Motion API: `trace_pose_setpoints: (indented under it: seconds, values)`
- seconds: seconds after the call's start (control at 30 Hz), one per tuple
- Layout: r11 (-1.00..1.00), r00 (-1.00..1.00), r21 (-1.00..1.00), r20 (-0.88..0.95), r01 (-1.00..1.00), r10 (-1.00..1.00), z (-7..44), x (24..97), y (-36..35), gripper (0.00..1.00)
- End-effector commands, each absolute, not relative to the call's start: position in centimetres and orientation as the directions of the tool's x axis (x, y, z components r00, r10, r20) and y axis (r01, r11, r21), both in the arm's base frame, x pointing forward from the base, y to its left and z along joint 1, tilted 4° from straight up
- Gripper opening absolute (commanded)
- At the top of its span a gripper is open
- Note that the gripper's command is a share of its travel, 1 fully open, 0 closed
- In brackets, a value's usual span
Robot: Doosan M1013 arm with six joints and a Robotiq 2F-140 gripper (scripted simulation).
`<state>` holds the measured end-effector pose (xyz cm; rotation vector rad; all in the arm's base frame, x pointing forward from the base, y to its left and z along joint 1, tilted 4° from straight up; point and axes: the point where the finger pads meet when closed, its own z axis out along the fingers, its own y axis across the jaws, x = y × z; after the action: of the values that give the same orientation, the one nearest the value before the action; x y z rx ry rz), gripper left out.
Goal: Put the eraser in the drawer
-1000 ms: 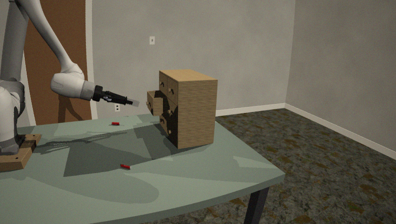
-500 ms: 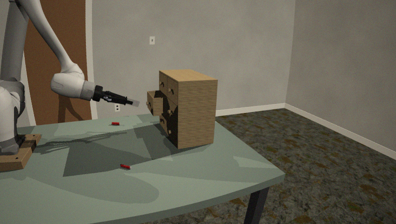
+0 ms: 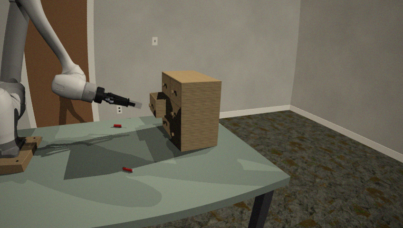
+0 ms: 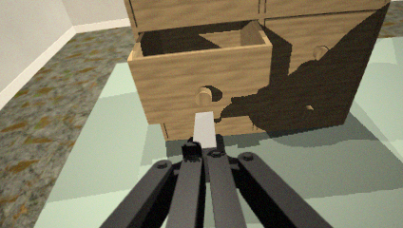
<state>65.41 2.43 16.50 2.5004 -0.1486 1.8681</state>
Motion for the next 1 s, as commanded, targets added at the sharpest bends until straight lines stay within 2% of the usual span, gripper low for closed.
trace_pose_setpoints:
  seconds: [0.0,0.97]
  values:
    - [-0.995,0.281,-0.044,0.958,-0.086,-0.066,16.5,65.4,2.4,0.00]
    - [-0.995,0.281,-0.044,0.958,-0.086,-0.066,16.6,67.3,2.3,0.00]
